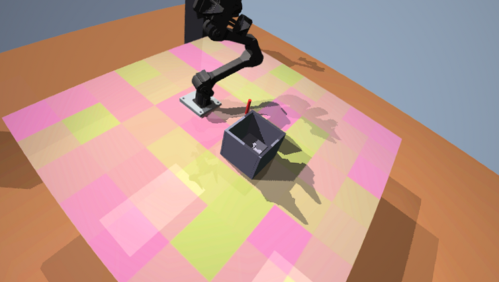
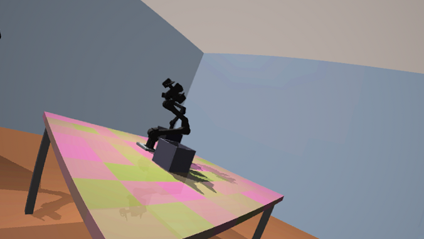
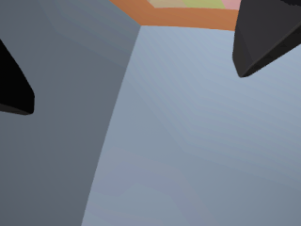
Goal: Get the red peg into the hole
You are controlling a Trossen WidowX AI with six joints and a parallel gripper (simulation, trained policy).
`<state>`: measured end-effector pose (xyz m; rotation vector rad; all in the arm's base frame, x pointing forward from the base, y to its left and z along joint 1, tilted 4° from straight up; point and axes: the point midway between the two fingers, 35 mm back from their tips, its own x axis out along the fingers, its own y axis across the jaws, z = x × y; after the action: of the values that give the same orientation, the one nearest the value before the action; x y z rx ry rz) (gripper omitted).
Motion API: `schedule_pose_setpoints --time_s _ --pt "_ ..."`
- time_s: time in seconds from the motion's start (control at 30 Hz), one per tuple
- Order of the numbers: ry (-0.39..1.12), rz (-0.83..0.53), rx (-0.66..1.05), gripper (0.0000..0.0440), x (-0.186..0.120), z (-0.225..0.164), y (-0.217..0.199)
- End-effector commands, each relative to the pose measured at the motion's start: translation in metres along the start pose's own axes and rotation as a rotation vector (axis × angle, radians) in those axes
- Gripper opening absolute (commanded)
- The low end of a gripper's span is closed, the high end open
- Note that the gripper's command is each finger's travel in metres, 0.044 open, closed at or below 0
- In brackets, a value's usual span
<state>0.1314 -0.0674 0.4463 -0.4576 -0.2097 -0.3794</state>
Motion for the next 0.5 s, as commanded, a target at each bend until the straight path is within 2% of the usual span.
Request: schedule_pose_setpoints --time_s 0.0,0.47 --pt "-0.028 0.030 0.093 0.0440 0.004 0.009 -0.004" --pt "-0.088 0.189 0.548 0.0439 0.026 0.030 -0.013"
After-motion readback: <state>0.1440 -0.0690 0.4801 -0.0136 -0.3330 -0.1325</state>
